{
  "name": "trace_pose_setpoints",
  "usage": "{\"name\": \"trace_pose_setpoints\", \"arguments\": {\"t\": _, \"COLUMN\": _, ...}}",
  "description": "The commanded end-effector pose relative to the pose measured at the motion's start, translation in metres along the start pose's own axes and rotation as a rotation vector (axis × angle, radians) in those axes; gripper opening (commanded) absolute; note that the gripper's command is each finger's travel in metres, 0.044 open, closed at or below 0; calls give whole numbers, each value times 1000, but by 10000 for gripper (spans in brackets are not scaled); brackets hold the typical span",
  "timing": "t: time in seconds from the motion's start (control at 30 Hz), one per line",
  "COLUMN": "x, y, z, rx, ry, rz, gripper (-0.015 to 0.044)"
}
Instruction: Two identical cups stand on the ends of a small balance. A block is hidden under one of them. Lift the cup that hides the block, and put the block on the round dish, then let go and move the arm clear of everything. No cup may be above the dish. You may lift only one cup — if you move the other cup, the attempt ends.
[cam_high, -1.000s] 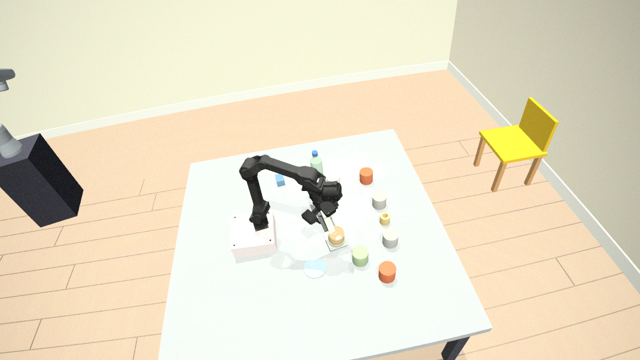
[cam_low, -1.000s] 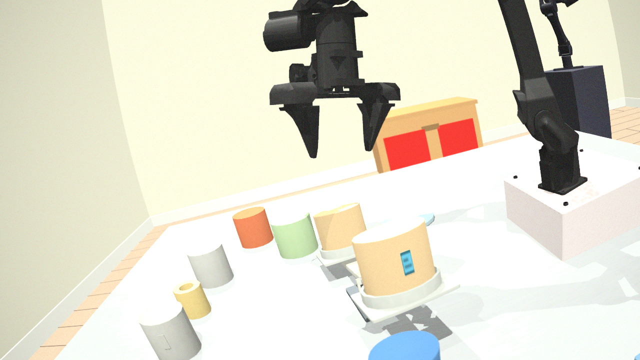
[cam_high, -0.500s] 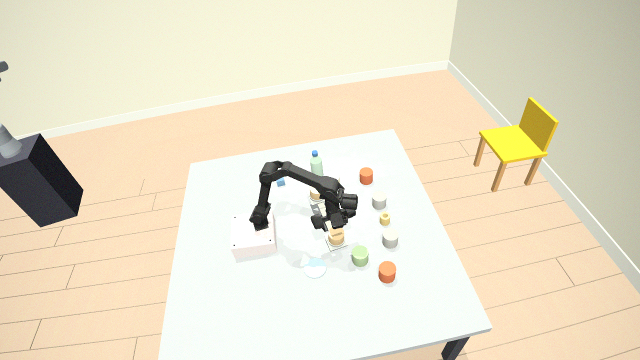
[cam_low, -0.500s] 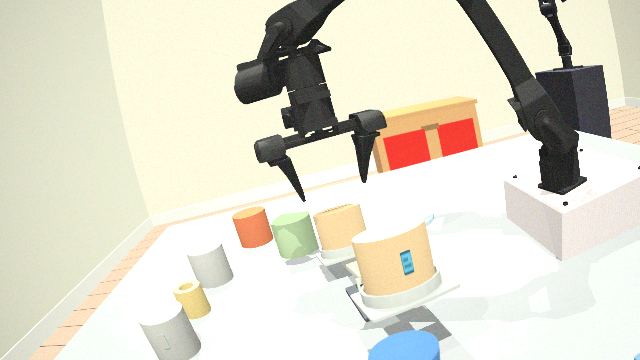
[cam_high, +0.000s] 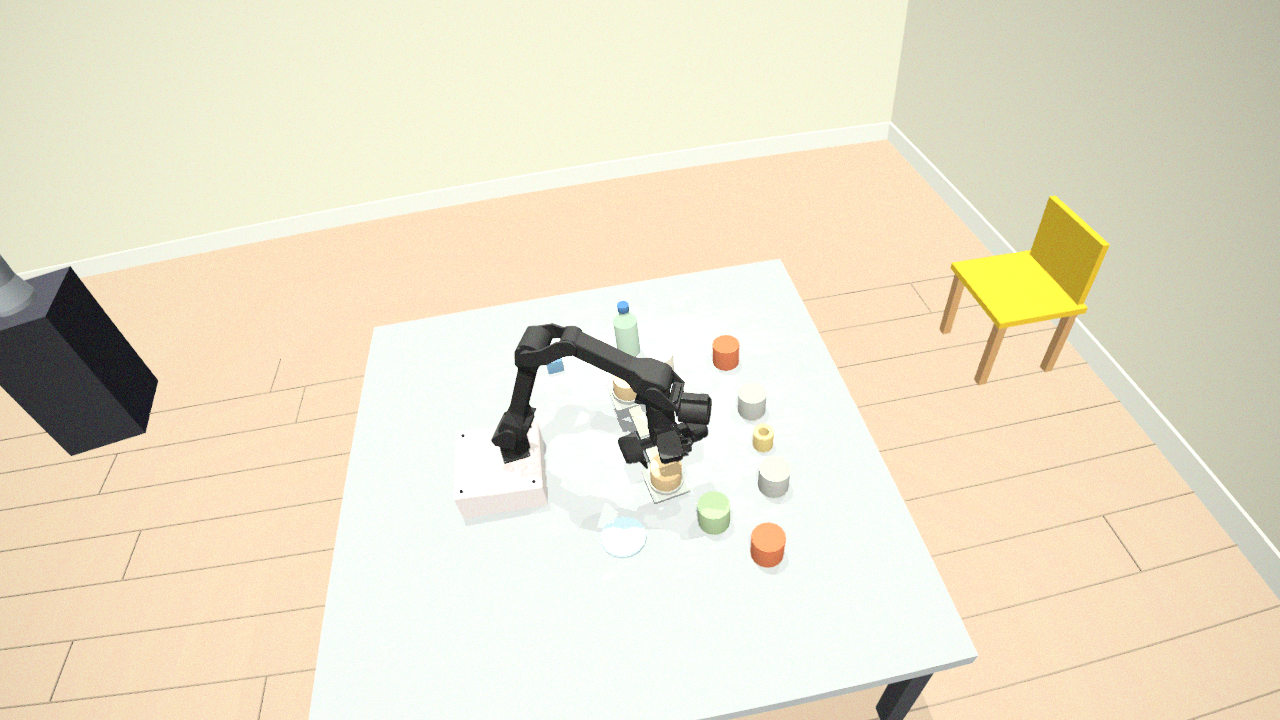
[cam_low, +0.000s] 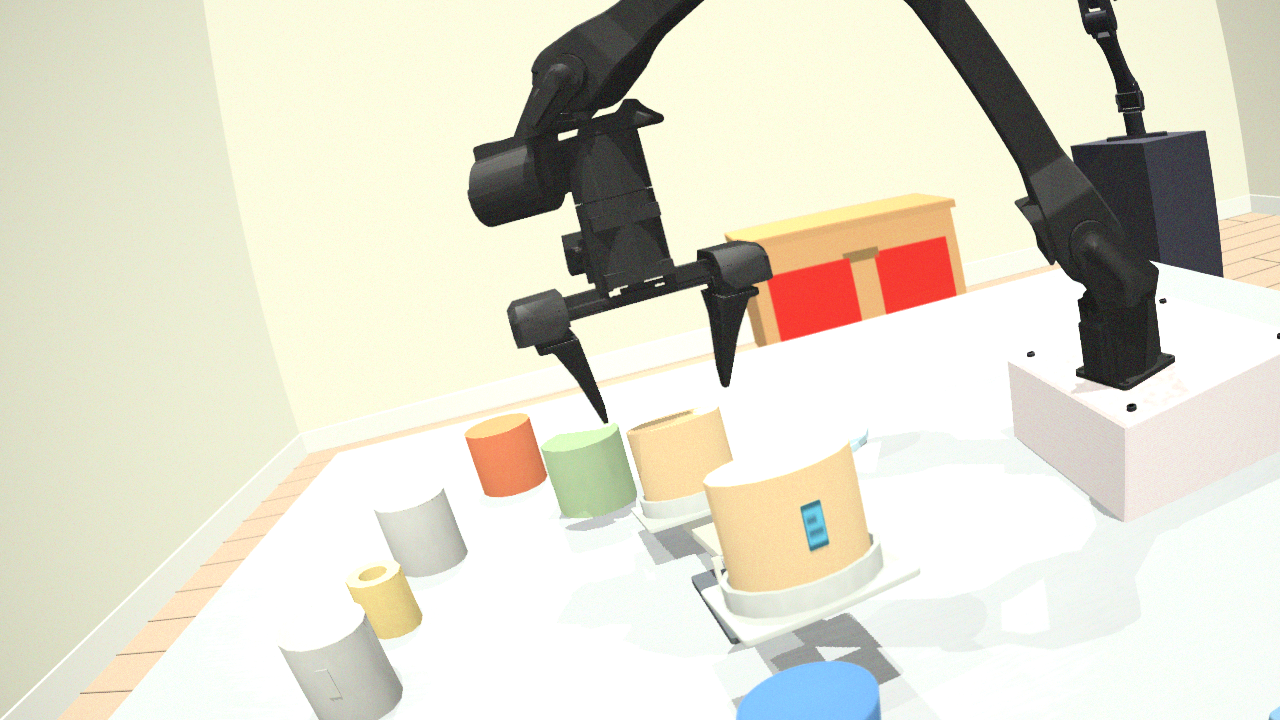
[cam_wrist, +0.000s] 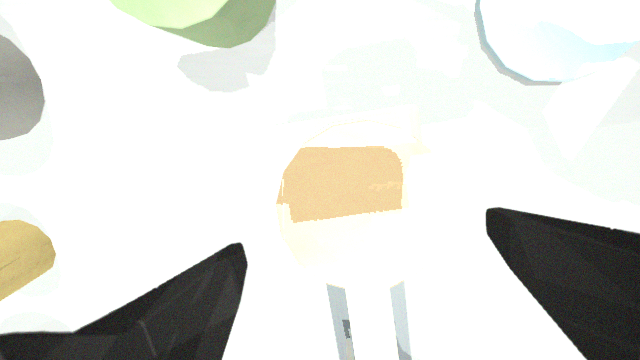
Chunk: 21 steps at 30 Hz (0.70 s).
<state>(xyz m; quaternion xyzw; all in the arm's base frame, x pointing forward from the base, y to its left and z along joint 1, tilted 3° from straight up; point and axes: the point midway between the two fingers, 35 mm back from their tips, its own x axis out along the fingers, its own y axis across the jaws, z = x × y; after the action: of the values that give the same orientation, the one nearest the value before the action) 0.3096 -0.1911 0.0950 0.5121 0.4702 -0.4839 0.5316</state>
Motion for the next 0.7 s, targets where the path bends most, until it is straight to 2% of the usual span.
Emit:
{"name": "trace_pose_setpoints", "arguments": {"t": 0.0, "x": 8, "y": -1, "z": 0, "rx": 5, "ry": 0, "rz": -9, "gripper": 440}}
{"name": "trace_pose_setpoints", "arguments": {"t": 0.67, "x": 41, "y": -1, "z": 0, "rx": 5, "ry": 0, "rz": -9, "gripper": 440}}
